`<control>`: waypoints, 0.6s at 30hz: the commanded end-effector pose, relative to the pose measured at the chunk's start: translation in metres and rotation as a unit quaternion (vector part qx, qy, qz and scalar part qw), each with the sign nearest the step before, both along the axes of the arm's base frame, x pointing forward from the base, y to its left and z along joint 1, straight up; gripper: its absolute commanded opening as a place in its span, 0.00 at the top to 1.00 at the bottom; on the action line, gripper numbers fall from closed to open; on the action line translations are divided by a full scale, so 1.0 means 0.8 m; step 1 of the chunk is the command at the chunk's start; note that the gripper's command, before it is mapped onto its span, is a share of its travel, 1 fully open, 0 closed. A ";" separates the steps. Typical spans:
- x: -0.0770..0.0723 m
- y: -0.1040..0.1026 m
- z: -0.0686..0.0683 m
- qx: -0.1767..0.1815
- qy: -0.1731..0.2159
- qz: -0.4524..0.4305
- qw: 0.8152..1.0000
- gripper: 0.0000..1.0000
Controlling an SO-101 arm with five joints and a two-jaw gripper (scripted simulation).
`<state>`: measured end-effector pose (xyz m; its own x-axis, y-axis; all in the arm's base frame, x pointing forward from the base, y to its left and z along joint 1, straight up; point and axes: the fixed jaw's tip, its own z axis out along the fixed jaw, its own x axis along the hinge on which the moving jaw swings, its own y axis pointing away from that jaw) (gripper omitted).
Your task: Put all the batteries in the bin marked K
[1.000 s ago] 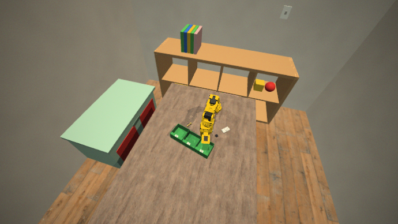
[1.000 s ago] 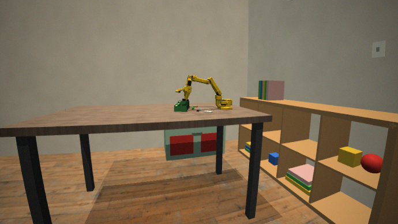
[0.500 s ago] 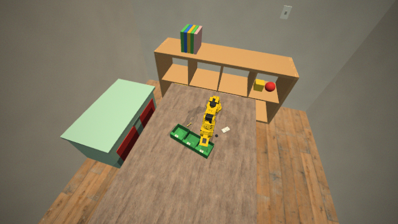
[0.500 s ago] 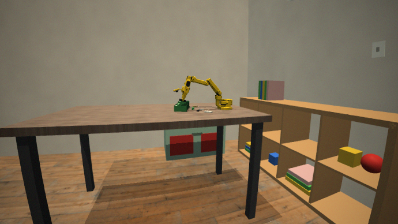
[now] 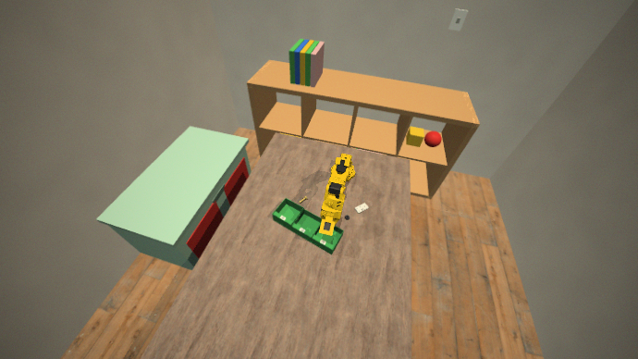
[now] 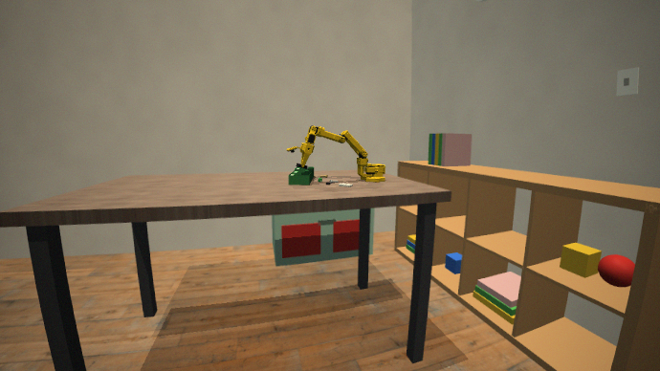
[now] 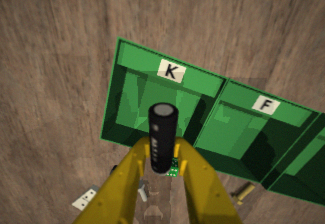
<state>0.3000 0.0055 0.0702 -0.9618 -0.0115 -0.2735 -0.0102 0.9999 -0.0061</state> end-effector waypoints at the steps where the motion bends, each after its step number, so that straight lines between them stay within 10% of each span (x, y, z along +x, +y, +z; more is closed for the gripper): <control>1: 0.006 0.004 0.017 0.002 -0.029 0.001 1.000 1.00; 18: 0.014 0.011 0.032 0.005 -0.065 0.003 0.998 1.00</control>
<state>0.3047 0.0113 0.0742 -0.9516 -0.0135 -0.3071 -0.0136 0.9999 -0.0017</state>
